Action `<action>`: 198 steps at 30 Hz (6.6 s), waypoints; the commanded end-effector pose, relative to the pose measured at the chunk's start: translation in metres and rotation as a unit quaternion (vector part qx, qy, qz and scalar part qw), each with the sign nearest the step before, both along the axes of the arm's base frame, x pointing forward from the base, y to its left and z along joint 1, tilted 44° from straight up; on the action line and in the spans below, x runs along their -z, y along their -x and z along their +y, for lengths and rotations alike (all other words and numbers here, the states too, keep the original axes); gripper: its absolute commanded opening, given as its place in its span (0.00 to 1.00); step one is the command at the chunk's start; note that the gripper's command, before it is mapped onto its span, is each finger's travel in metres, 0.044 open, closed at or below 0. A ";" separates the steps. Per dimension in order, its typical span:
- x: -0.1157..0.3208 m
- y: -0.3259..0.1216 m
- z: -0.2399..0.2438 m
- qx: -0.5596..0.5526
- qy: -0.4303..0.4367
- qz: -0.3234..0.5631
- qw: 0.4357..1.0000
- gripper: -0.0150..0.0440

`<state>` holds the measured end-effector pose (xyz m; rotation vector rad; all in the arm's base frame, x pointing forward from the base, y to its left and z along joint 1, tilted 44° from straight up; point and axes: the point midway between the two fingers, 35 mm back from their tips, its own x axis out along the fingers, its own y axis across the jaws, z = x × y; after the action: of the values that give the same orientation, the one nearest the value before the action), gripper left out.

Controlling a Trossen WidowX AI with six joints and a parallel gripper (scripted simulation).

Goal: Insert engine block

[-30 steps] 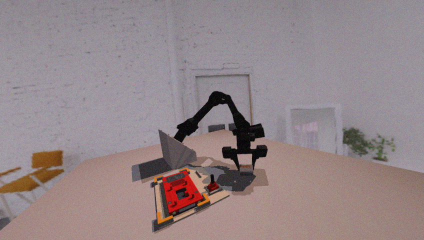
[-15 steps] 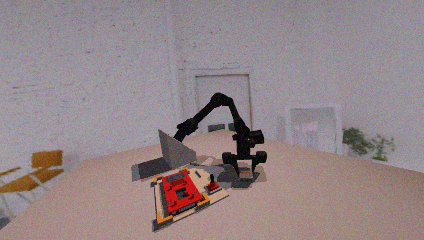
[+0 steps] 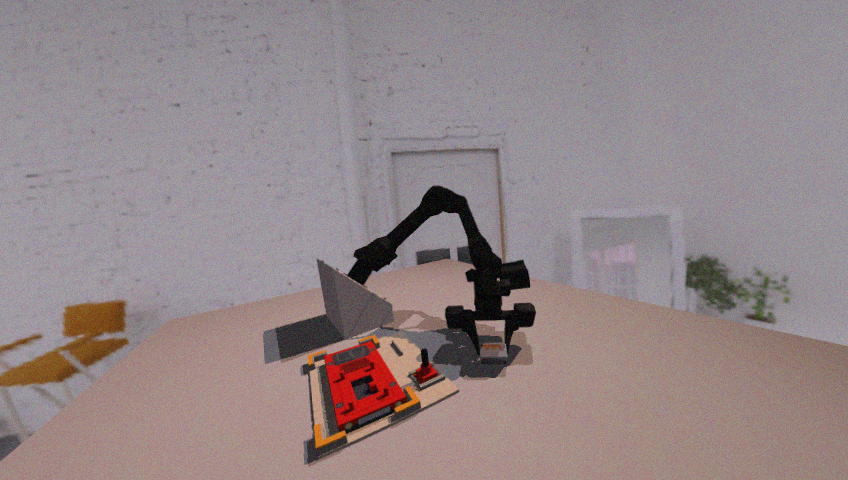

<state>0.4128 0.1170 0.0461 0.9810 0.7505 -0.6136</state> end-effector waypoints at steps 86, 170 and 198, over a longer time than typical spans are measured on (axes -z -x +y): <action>-0.025 0.015 -0.008 -0.054 -0.031 0.073 0.995 1.00; 0.002 -0.011 -0.014 -0.245 -0.360 0.212 0.875 0.62; -0.041 -0.012 -0.058 -0.244 -0.357 0.213 0.876 0.25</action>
<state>0.4231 0.0683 0.0763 1.2728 1.6517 -0.0836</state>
